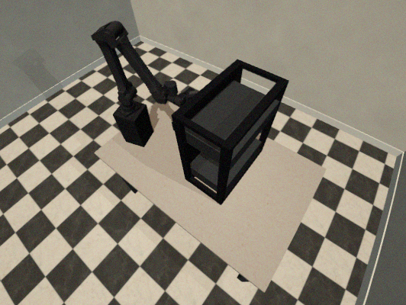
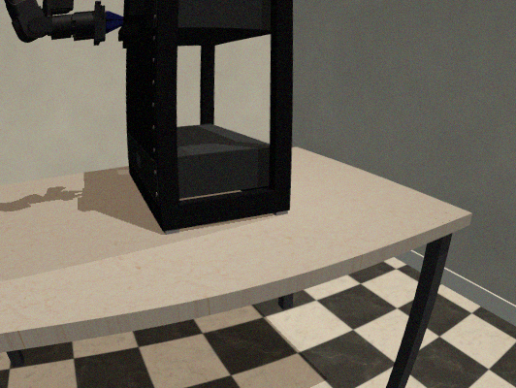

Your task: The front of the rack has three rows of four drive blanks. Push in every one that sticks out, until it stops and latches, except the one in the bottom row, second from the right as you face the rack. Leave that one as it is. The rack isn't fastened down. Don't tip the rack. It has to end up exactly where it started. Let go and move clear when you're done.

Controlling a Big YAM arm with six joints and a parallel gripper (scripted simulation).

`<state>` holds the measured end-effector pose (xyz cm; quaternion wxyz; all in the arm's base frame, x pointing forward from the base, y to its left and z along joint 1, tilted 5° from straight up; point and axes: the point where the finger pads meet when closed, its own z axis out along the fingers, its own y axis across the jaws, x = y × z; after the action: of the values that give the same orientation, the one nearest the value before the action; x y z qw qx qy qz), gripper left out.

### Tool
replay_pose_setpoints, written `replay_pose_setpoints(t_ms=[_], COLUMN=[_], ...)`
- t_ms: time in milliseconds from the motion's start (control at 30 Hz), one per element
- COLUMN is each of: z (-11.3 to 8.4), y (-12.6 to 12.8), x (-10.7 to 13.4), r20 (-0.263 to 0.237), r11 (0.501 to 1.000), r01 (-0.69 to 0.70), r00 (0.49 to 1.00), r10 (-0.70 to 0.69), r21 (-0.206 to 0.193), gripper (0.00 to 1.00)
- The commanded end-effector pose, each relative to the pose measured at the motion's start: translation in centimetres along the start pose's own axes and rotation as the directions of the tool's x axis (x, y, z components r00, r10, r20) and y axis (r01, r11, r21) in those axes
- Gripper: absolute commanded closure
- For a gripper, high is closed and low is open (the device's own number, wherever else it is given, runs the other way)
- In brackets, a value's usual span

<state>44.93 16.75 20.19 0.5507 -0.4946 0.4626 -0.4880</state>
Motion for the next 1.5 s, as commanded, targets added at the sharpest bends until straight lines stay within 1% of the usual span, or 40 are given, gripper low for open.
replay_pose_setpoints(t_ms=[0, 133, 200, 233, 267, 300, 333, 500, 567, 600, 633, 667, 700, 733, 767, 867, 900, 933, 1000, 1033, 1133, 1267, 1467], z=[2.7, 2.6, 2.2, 1.6, 0.0, -0.9, -1.6, -6.0, -6.0, -6.8, -7.6, -8.2, -8.8, -9.2, -9.4, -9.7, -8.8, -8.6, -9.4, -9.4, -9.5, -9.7, -10.2], y=[-0.1, -0.1, -0.1, -0.1, 1.2, 0.2, -0.7, -0.5, -0.5, 0.1, -0.3, -0.5, -0.4, -0.1, 0.0, -0.1, -0.2, -0.1, 0.1, 0.3, 0.3, 0.2, 0.1], x=[-0.2, -0.2, -0.2, -1.0, -0.7, -0.6, -0.6, -0.5, -0.5, -0.5, -0.5, -0.5, -0.5, -0.5, -0.5, -0.5, -0.4, -0.1, 0.4, 0.7, 1.0, 2.9, 6.7], r20=[-0.011, -0.011, -0.013, 0.001, 0.005, 0.005, 0.005, 0.004, 0.004, 0.005, 0.004, 0.004, 0.004, 0.005, 0.005, 0.005, -0.011, -0.017, -0.011, -0.011, -0.011, -0.011, -0.011], r11=[1.0, 1.0, 1.0, 1.0, 1.0, 1.0, 1.0, 1.0, 1.0, 1.0, 1.0, 1.0, 1.0, 1.0, 1.0, 1.0, 1.0, 1.0, 1.0, 1.0, 1.0, 1.0, 1.0], r01=[-0.007, -0.007, -0.005, -0.005, 0.009, -0.003, -0.008, -0.003, -0.003, 0.01, 0.0, -0.004, -0.004, 0.003, 0.006, 0.003, 0.001, 0.002, 0.005, 0.005, 0.002, -0.007, -0.007], r00=[1.0, 1.0, 1.0, 1.0, 1.0, 1.0, 1.0, 1.0, 1.0, 1.0, 1.0, 1.0, 1.0, 1.0, 1.0, 1.0, 1.0, 1.0, 1.0, 1.0, 1.0, 1.0, 1.0], r10=[0.007, 0.007, 0.005, 0.005, -0.009, 0.003, 0.008, 0.003, 0.003, -0.01, 0.0, 0.004, 0.004, -0.003, -0.006, -0.003, -0.001, -0.002, -0.005, -0.005, -0.002, 0.006, 0.007], r21=[0.001, 0.001, 0.0, 0.0, -0.029, 0.003, 0.021, 0.019, 0.019, -0.004, 0.012, 0.018, 0.018, 0.007, 0.001, 0.006, 0.008, 0.005, -0.003, -0.009, -0.01, -0.01, -0.011], gripper=[1.0, 1.0, 1.0, 1.0, 1.0, 1.0, 1.0, 1.0, 1.0, 1.0, 1.0, 1.0, 1.0, 1.0, 1.0, 1.0, 1.0, 1.0, 1.0, 1.0, 1.0, 1.0, 1.0])
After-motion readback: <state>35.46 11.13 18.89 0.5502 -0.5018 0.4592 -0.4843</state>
